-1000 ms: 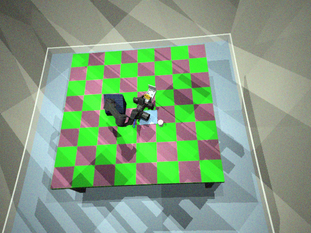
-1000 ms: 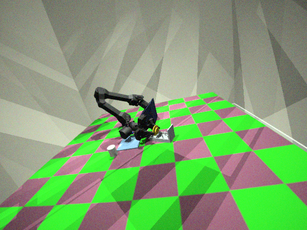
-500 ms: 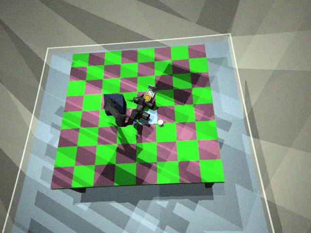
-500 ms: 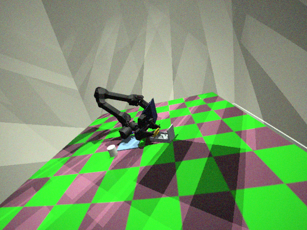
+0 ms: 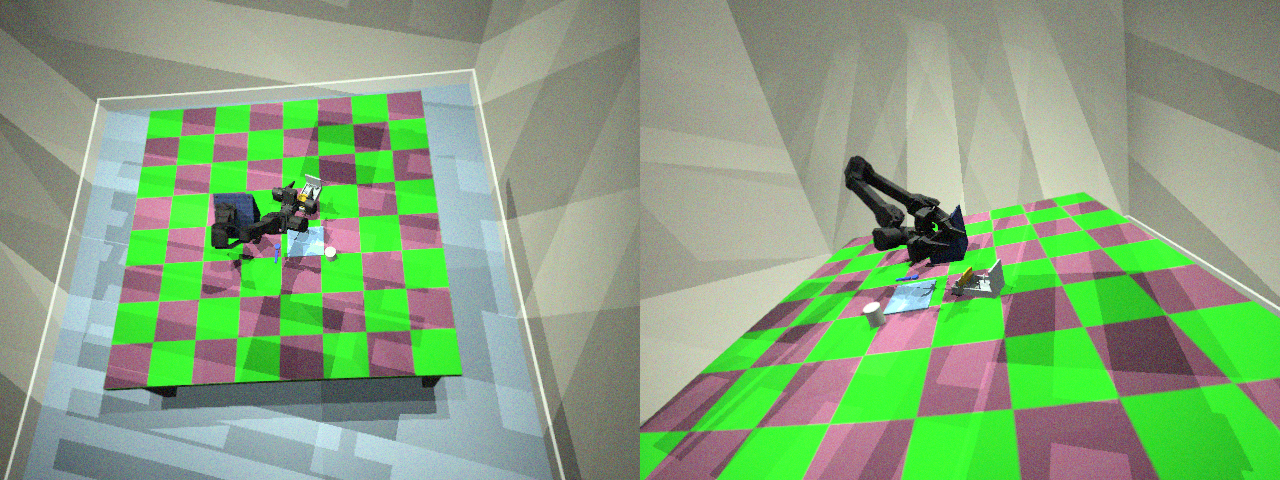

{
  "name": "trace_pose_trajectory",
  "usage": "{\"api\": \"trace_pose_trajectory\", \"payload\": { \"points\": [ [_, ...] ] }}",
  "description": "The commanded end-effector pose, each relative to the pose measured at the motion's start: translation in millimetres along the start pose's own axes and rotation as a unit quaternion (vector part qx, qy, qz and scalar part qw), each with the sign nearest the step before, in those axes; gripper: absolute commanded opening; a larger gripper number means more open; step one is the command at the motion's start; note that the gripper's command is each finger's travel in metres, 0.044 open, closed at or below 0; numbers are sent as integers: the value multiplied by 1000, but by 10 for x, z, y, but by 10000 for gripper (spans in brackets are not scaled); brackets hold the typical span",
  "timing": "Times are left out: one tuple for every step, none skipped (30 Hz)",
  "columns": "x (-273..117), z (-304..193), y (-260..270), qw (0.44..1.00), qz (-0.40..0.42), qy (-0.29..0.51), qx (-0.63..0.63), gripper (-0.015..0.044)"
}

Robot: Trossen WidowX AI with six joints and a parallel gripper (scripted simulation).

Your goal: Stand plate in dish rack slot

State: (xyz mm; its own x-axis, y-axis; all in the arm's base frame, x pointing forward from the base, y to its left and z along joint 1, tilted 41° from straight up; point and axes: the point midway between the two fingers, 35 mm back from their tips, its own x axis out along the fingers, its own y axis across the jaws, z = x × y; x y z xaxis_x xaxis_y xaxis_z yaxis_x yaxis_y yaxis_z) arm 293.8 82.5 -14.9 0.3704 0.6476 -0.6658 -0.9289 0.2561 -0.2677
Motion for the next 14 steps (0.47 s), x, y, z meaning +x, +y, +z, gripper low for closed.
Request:
{"api": "trace_pose_trajectory", "payload": {
  "points": [
    [-18,125,8,1000,1,3,9,400],
    [-16,124,9,1000,1,4,11,400],
    [-11,123,12,1000,4,9,18,400],
    [-2,120,17,999,8,16,30,400],
    [9,117,23,999,12,25,44,400],
    [18,115,30,998,17,34,58,400],
    [26,112,37,996,21,43,71,400],
    [34,110,45,995,25,52,85,400],
    [41,108,53,993,28,62,98,400],
    [47,107,61,991,32,71,111,400],
    [52,106,70,988,35,81,124,400],
    [56,104,79,986,37,92,137,400],
    [58,103,88,982,40,102,150,400],
    [60,103,97,979,42,113,163,400]
  ]
}}
